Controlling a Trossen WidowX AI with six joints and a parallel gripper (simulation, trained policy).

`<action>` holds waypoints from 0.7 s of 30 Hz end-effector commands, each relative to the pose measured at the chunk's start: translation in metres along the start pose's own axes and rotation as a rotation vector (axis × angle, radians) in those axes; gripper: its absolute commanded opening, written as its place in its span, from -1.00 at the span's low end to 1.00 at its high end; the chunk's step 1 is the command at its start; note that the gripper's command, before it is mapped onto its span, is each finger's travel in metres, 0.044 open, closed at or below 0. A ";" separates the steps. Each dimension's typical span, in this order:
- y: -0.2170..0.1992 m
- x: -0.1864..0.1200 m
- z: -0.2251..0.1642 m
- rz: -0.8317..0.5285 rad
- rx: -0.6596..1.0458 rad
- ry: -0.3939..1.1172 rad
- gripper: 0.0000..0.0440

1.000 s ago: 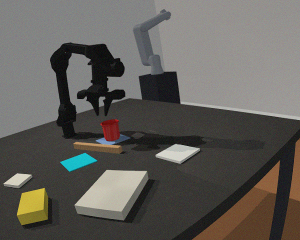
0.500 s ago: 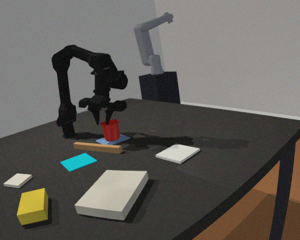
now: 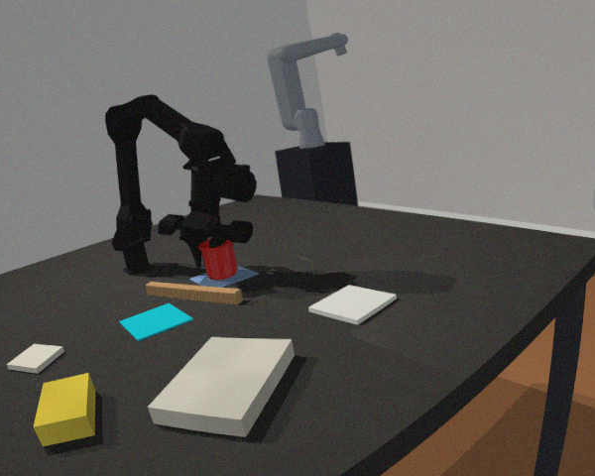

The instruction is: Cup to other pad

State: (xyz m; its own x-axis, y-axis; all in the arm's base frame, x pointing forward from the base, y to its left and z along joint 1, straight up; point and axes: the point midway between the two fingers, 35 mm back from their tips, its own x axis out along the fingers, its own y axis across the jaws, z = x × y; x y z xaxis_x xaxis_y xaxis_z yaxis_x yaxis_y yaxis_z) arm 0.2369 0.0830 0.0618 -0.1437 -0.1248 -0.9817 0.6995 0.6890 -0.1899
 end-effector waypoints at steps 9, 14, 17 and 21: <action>0.001 -0.003 0.007 0.030 -0.032 -0.028 -0.99; 0.002 -0.013 0.009 0.056 -0.015 -0.032 -1.00; 0.002 -0.021 0.011 0.072 0.003 -0.030 -1.00; 0.001 -0.034 0.014 0.098 0.035 -0.029 -1.00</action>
State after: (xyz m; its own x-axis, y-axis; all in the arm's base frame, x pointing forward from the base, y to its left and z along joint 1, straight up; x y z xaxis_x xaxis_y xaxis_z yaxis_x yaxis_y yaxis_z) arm 0.2497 0.0784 0.0855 -0.0704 -0.0966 -0.9928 0.7147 0.6894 -0.1178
